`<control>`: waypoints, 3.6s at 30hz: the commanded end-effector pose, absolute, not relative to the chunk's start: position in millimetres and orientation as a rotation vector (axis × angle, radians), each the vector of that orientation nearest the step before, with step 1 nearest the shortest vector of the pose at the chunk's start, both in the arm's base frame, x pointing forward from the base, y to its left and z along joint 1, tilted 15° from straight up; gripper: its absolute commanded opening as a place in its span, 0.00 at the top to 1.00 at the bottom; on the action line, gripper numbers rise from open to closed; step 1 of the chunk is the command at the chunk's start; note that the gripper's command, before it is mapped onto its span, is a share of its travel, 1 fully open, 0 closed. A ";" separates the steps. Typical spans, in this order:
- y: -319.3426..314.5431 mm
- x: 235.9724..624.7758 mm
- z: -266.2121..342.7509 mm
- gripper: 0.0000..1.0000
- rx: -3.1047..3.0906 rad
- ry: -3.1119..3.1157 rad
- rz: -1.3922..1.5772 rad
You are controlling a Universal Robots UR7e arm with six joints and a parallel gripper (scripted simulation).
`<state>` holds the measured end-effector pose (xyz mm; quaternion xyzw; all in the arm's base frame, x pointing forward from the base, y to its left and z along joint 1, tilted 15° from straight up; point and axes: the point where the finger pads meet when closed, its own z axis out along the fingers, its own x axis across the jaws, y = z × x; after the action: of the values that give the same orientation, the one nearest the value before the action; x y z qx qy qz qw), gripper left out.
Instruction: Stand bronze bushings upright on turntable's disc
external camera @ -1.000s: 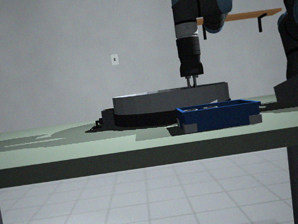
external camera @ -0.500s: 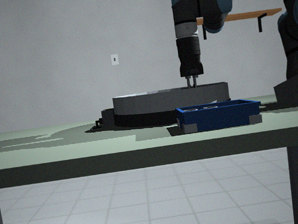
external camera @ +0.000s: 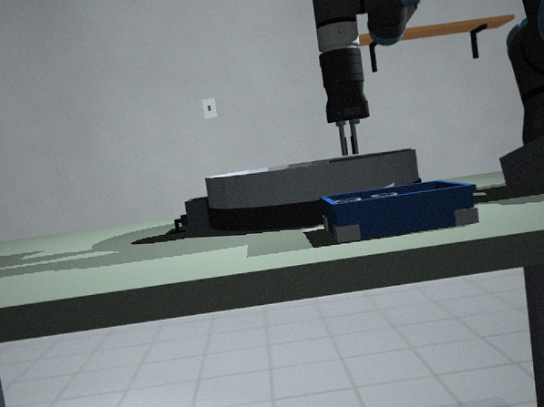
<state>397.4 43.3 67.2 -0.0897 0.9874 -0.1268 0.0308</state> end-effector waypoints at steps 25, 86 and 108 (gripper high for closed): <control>48.8 395.6 89.3 0.62 -0.276 3.043 -0.390; 356.1 384.1 10.9 0.64 -0.276 3.043 -0.390; 356.9 384.0 10.7 0.64 -0.276 3.043 -0.390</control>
<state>383.7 356.5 10.1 -0.0895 0.9874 -0.1271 0.0299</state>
